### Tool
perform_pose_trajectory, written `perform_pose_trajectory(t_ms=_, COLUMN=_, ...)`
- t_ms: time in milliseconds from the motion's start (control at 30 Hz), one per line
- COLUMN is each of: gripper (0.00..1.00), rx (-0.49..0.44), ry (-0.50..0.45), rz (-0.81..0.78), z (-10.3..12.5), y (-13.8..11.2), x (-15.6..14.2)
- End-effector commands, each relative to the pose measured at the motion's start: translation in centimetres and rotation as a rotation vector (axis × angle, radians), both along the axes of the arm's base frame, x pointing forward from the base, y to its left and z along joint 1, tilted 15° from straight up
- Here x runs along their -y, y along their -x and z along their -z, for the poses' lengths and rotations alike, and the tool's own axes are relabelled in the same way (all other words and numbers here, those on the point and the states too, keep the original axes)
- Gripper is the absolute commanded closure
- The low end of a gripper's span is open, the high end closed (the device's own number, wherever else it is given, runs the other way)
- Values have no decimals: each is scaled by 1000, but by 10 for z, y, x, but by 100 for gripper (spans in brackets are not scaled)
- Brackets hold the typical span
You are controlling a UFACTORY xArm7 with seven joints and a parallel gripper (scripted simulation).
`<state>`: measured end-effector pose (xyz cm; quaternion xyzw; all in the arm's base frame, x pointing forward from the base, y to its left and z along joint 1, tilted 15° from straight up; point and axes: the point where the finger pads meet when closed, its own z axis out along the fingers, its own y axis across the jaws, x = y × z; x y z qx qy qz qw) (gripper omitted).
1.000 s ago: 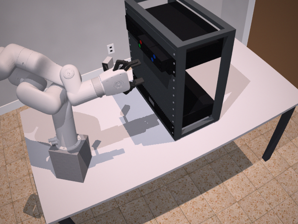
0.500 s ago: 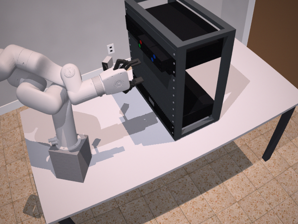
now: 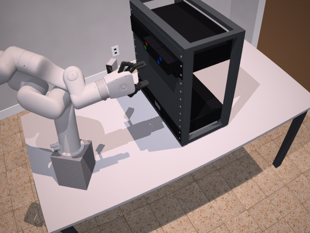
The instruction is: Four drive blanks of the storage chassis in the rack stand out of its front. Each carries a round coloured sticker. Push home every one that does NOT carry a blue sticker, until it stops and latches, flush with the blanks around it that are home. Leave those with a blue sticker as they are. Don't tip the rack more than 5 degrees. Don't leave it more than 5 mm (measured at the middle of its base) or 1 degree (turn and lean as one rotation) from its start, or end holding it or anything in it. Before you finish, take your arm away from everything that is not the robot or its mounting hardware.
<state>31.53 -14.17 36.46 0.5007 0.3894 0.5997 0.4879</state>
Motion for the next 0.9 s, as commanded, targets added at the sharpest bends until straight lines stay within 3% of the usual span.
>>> perform_pose_trajectory(t_ms=0, gripper=0, rx=-33, ry=9, rz=-68, z=8, y=-7, x=-35)
perform_pose_trajectory(t_ms=867, gripper=0, rx=-38, ry=10, rz=-78, z=9, y=-8, x=-40)
